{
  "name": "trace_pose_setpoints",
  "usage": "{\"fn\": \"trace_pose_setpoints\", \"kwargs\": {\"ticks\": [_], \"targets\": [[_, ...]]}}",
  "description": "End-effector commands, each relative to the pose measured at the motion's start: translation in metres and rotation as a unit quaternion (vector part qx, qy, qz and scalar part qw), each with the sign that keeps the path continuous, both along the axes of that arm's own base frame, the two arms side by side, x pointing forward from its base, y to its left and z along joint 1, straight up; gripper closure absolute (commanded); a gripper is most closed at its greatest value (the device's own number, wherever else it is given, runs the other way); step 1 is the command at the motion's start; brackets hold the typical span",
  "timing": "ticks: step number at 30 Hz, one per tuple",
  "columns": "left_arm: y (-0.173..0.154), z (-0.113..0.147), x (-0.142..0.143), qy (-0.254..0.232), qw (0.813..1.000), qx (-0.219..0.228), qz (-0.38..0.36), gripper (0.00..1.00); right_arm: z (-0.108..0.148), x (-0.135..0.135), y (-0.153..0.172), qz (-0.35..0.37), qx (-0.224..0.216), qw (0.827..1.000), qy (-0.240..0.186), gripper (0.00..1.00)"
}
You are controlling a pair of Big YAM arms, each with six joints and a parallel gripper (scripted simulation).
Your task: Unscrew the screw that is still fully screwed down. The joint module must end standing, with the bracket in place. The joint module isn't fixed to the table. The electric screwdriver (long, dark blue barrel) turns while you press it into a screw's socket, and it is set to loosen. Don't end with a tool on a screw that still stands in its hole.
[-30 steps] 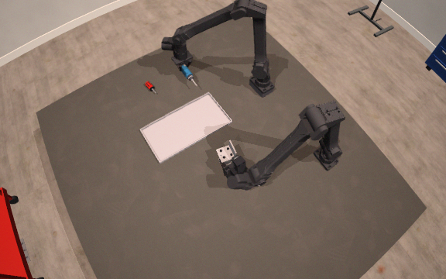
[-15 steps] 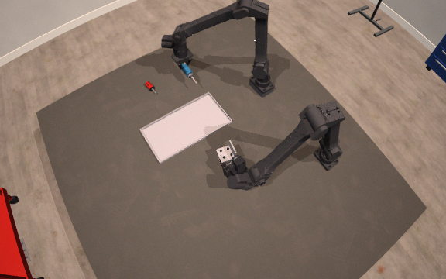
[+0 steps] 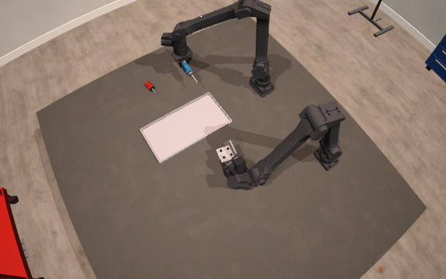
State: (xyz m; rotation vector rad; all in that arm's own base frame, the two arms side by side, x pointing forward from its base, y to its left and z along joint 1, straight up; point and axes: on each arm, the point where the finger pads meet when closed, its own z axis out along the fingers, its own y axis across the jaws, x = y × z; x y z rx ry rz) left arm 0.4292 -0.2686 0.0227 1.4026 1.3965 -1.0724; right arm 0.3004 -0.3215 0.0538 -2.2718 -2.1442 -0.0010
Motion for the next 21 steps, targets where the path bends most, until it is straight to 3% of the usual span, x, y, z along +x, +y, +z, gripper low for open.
{"fn": "trace_pose_setpoints", "kwargs": {"ticks": [1, 6, 8, 18, 21], "targets": [[-0.002, 0.007, 0.008, -0.012, 1.000, -0.004, 0.001, 0.41, 0.042, 0.027, -0.017, 0.001, -0.031, 0.999, -0.029, 0.58], [-0.002, 0.007, 0.008, -0.012, 1.000, -0.004, 0.001, 0.41, 0.030, 0.026, -0.016, 0.001, -0.022, 1.000, -0.019, 0.58], [-0.002, 0.007, 0.008, -0.012, 1.000, -0.004, 0.001, 0.41, 0.045, 0.027, -0.017, 0.001, -0.031, 0.999, -0.029, 0.58], [-0.002, 0.007, 0.008, -0.012, 1.000, -0.004, 0.001, 0.41, 0.063, 0.026, -0.016, 0.001, -0.032, 0.999, -0.029, 0.58], [-0.002, 0.007, 0.008, -0.012, 1.000, -0.004, 0.001, 0.41, 0.051, 0.026, -0.016, 0.001, -0.022, 1.000, -0.020, 0.58]]}}
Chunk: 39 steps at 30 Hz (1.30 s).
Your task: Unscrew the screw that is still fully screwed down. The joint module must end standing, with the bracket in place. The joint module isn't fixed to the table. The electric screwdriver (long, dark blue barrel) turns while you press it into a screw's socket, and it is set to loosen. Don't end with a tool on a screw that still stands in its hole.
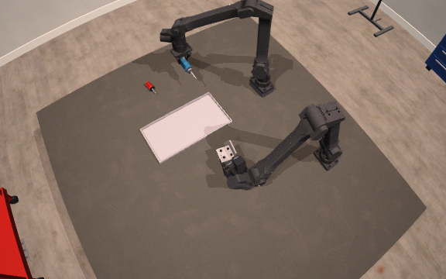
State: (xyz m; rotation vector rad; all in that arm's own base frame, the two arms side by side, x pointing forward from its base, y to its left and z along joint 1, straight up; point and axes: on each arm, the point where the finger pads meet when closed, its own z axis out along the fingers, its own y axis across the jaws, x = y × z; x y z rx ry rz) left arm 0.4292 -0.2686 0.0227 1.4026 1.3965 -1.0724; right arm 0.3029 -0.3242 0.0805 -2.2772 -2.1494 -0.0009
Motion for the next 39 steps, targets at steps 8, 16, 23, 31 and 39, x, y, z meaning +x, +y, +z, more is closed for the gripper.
{"fn": "trace_pose_setpoints", "kwargs": {"ticks": [8, 16, 23, 31, 39], "targets": [[-0.002, 0.007, 0.008, -0.012, 1.000, -0.004, 0.001, 0.41, 0.047, 0.023, -0.013, 0.001, -0.029, 0.999, -0.027, 0.58], [-0.002, 0.007, 0.008, -0.012, 1.000, -0.004, 0.001, 0.41, 0.047, 0.023, -0.013, 0.001, -0.021, 1.000, -0.019, 0.58], [-0.002, 0.007, 0.008, -0.012, 1.000, -0.004, 0.001, 0.41, 0.064, 0.022, -0.013, 0.001, -0.030, 0.999, -0.027, 0.58], [-0.002, 0.007, 0.008, -0.012, 1.000, -0.004, 0.001, 0.41, 0.078, 0.022, -0.012, 0.001, -0.030, 0.999, -0.027, 0.58], [-0.002, 0.007, 0.008, -0.012, 1.000, -0.004, 0.001, 0.41, 0.075, 0.022, -0.012, 0.001, -0.026, 0.999, -0.024, 0.58]]}}
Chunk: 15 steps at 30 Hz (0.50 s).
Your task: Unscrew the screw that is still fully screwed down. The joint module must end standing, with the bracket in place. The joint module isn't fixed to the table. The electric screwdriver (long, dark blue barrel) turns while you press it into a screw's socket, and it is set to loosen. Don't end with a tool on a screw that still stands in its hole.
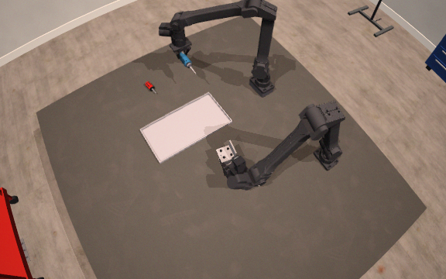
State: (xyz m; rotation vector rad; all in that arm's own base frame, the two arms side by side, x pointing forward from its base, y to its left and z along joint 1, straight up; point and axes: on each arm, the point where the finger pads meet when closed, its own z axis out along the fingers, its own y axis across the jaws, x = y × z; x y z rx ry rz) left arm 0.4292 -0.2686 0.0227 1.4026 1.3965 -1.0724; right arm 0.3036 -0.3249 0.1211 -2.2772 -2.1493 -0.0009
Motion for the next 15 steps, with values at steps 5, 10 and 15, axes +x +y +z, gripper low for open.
{"fn": "trace_pose_setpoints", "kwargs": {"ticks": [5, 10, 15], "targets": [[-0.0024, 0.0073, 0.0080, -0.012, 1.000, -0.004, 0.001, 0.41, 0.0439, 0.0209, -0.0112, 0.001, -0.030, 0.999, -0.028, 0.58], [-0.0024, 0.0073, 0.0080, -0.012, 1.000, -0.004, 0.001, 0.41, 0.0435, 0.0210, -0.0112, 0.001, -0.027, 0.999, -0.025, 0.58], [-0.0024, 0.0073, 0.0080, -0.012, 1.000, -0.004, 0.001, 0.41, 0.0442, 0.0211, -0.0114, 0.001, -0.027, 0.999, -0.025, 0.58]]}}
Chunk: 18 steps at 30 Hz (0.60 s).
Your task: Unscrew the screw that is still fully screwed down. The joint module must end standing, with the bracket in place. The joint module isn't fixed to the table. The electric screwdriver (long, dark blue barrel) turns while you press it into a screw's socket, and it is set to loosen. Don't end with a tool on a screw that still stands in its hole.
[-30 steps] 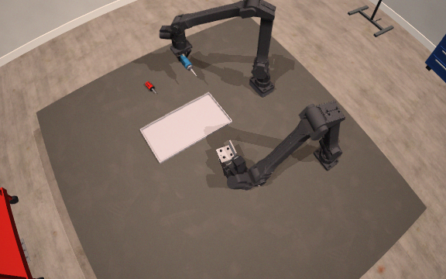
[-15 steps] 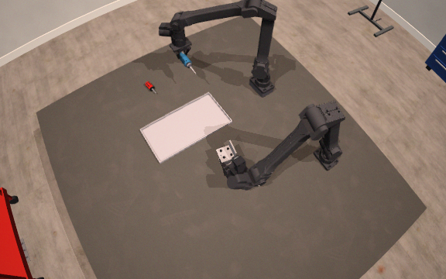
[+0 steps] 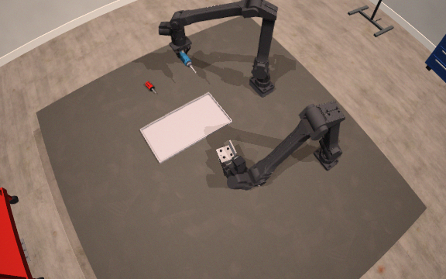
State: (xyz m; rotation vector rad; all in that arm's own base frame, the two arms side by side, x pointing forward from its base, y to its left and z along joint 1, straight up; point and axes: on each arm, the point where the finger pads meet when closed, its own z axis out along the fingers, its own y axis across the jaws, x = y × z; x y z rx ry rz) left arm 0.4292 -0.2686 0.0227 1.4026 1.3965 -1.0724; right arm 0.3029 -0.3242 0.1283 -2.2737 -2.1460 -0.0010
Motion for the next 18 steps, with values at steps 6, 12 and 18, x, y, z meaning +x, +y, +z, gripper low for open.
{"fn": "trace_pose_setpoints", "kwargs": {"ticks": [6, 12, 18], "targets": [[-0.0024, 0.0073, 0.0080, -0.012, 1.000, -0.004, 0.001, 0.41, 0.0407, 0.0226, -0.0131, 0.006, -0.032, 0.999, -0.029, 0.58], [-0.0024, 0.0073, 0.0080, -0.012, 1.000, -0.004, 0.001, 0.41, 0.0425, 0.0233, -0.0139, 0.011, -0.033, 0.999, -0.030, 0.58], [-0.0024, 0.0073, 0.0080, -0.012, 1.000, -0.004, 0.001, 0.41, 0.0432, 0.0234, -0.0141, 0.013, -0.033, 0.999, -0.030, 0.58]]}}
